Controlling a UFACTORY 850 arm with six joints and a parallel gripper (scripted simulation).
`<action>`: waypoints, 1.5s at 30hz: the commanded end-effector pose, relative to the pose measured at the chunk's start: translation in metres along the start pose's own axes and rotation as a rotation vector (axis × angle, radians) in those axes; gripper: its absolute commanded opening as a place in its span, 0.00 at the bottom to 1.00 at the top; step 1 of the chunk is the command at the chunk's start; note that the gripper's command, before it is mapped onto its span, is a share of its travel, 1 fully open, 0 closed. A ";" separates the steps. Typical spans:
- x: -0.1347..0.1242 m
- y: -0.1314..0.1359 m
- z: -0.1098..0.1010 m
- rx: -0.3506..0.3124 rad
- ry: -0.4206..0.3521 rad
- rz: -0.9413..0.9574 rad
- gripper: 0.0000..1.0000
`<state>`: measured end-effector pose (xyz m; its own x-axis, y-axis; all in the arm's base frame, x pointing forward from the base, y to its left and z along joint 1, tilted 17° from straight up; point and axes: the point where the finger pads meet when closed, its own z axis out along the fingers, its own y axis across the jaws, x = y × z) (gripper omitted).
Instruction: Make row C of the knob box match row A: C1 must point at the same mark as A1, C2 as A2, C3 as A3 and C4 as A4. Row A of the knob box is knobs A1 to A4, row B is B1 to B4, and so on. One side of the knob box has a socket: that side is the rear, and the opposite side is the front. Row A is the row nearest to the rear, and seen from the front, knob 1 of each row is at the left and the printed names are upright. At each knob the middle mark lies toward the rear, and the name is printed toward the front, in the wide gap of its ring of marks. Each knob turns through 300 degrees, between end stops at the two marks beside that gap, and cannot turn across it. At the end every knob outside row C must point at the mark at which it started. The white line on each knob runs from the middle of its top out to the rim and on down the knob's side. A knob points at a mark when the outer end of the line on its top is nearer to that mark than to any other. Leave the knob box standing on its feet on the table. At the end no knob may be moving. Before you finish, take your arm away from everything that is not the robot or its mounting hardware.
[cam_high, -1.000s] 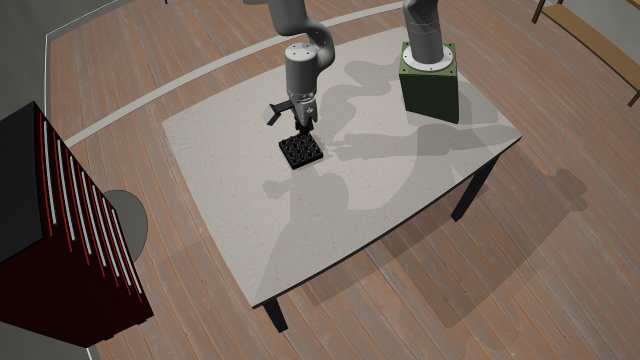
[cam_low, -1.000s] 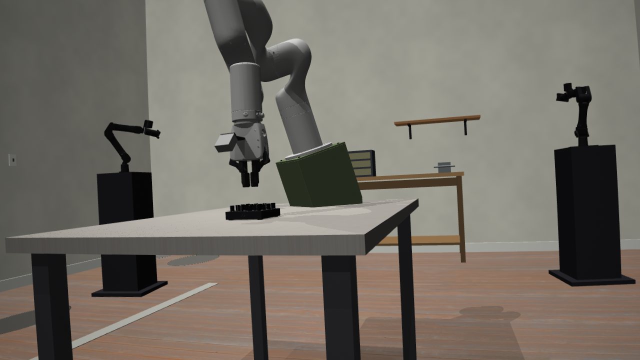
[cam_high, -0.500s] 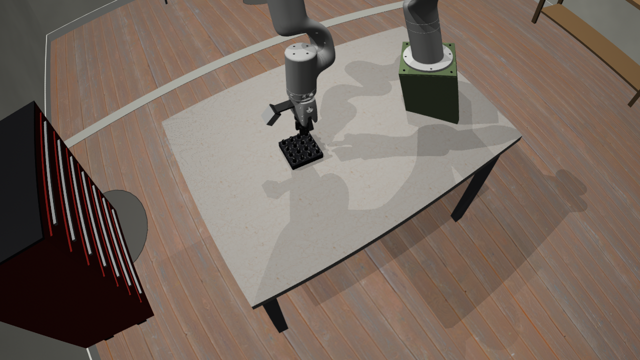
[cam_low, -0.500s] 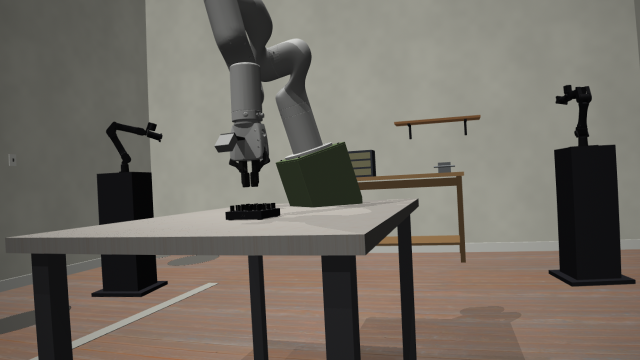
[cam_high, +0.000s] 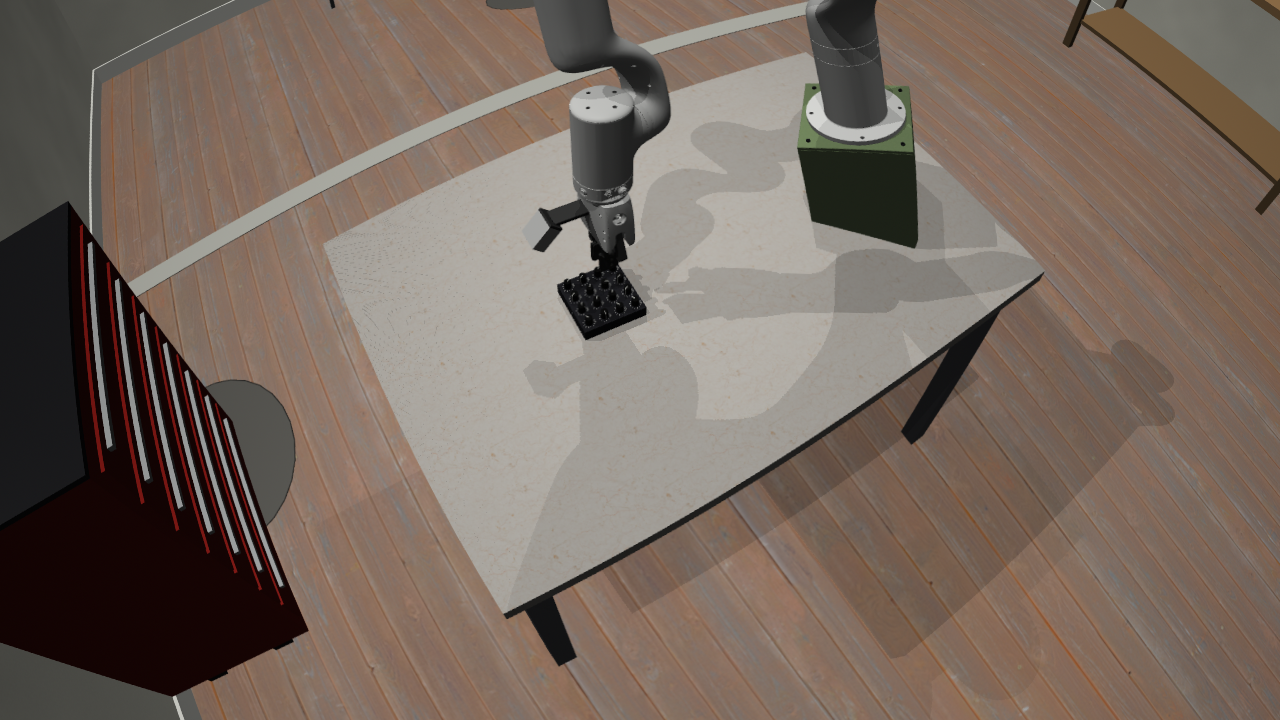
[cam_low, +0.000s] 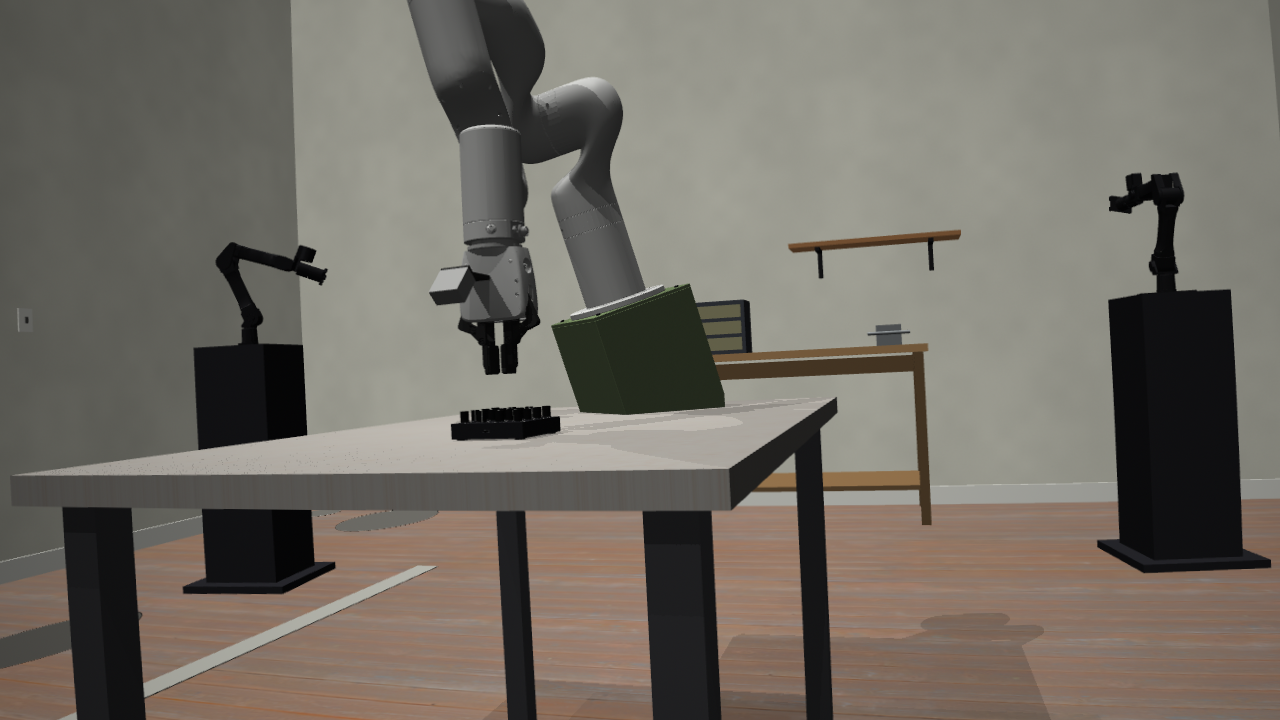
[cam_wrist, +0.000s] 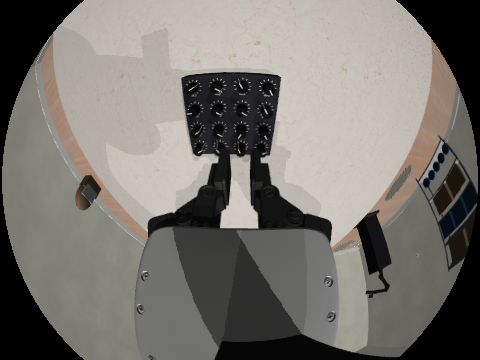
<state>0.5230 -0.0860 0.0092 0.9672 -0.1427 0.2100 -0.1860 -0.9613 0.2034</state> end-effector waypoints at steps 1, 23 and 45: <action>0.001 0.000 0.000 0.000 0.001 0.000 0.19; 0.001 0.000 0.018 0.000 0.000 0.000 0.19; 0.002 0.000 0.039 0.000 0.000 0.000 0.19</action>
<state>0.5305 -0.0949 -0.0265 0.9676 -0.1430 0.2082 -0.1859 -0.9611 0.2040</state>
